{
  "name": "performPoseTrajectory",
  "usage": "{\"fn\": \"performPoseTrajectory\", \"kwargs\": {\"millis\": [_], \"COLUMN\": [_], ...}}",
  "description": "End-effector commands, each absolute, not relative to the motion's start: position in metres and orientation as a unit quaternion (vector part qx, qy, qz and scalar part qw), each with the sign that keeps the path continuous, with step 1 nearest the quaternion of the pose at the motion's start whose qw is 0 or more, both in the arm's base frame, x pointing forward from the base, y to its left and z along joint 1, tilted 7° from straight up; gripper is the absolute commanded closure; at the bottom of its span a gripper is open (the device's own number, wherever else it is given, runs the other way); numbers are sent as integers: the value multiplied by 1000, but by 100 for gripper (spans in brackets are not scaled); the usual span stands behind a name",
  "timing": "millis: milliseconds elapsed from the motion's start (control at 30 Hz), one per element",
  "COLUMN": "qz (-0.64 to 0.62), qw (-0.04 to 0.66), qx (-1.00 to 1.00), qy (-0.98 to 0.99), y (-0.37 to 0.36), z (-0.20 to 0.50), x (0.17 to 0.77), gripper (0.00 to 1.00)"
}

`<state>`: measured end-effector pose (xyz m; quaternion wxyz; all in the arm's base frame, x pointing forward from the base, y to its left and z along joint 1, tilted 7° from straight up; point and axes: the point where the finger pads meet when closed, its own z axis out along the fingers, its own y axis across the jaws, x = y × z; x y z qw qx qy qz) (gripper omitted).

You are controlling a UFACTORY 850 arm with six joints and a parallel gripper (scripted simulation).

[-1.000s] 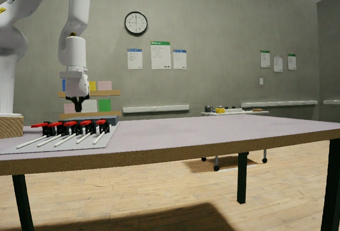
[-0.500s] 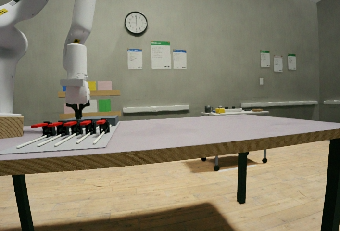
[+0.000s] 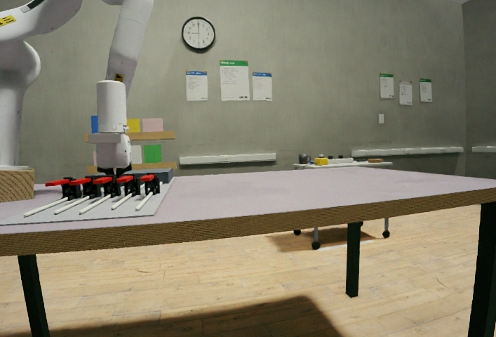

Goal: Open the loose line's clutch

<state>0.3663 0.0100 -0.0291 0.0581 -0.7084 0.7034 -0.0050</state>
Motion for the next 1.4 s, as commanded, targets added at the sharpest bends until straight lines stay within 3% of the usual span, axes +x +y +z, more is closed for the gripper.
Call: {"fn": "performPoseTrajectory", "kwargs": {"millis": [0,1367], "qz": [-16,-16], "qw": [58,58], "qx": [-709,-709], "qy": [703,703], "y": [11,11], "z": [-30,-27], "x": [367,397], "gripper": [100,100]}}
